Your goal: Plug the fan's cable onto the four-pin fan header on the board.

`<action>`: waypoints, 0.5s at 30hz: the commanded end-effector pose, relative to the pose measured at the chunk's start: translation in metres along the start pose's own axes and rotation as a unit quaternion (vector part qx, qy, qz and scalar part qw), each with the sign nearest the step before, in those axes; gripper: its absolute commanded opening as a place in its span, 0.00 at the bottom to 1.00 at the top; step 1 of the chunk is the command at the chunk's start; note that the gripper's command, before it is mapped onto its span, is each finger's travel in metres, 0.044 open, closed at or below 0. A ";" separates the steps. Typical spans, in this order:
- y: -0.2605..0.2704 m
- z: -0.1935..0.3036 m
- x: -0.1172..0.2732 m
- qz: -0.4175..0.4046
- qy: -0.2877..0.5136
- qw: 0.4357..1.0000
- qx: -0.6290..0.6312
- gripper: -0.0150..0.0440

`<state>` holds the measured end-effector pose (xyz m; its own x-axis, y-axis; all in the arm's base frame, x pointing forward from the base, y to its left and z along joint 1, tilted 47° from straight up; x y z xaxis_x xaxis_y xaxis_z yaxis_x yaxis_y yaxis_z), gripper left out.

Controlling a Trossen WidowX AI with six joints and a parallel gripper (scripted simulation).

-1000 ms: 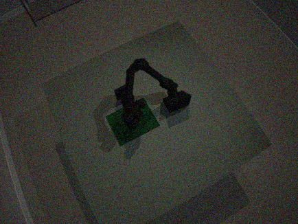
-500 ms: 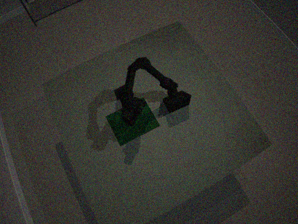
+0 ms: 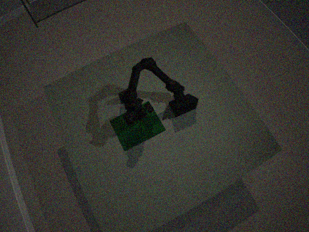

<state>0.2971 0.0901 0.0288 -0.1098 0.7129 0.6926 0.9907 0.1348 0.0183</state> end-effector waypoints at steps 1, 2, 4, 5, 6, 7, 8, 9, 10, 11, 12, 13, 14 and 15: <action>0.000 -0.006 0.000 -0.001 -0.002 0.997 -0.072 0.25; 0.001 -0.007 0.000 -0.001 -0.002 0.996 -0.089 0.25; 0.001 -0.010 0.000 -0.001 -0.002 0.992 -0.124 0.25; 0.001 -0.011 0.000 -0.001 -0.002 0.990 -0.141 0.25; 0.001 -0.013 0.000 -0.001 -0.002 0.987 -0.158 0.25; 0.001 -0.014 0.000 -0.001 -0.002 0.985 -0.175 0.25; 0.001 -0.015 0.000 -0.001 -0.002 0.981 -0.192 0.25; 0.001 -0.016 0.000 -0.001 -0.002 0.978 -0.209 0.25; 0.001 -0.018 0.000 -0.001 -0.002 0.974 -0.225 0.25; 0.002 -0.019 0.000 -0.001 -0.002 0.970 -0.242 0.25; 0.002 -0.020 0.000 -0.001 -0.002 0.966 -0.259 0.25; 0.002 -0.021 0.000 -0.001 -0.002 0.961 -0.276 0.25; 0.002 -0.023 0.000 -0.001 -0.002 0.956 -0.292 0.25; 0.002 -0.024 0.000 -0.001 -0.002 0.951 -0.309 0.25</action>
<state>0.3004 0.0771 0.0423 -0.1099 0.7135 0.6920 0.9008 -0.2228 0.3728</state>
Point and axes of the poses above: the point midway between the two fingers, 35 mm back from their tips, its own x axis back along the fingers, its own y axis across the jaws, z = x × y, the point moved 1 cm from there along x, back along the fingers, and after that the axes turned 8 degrees about -x, right-handed, at the moved point
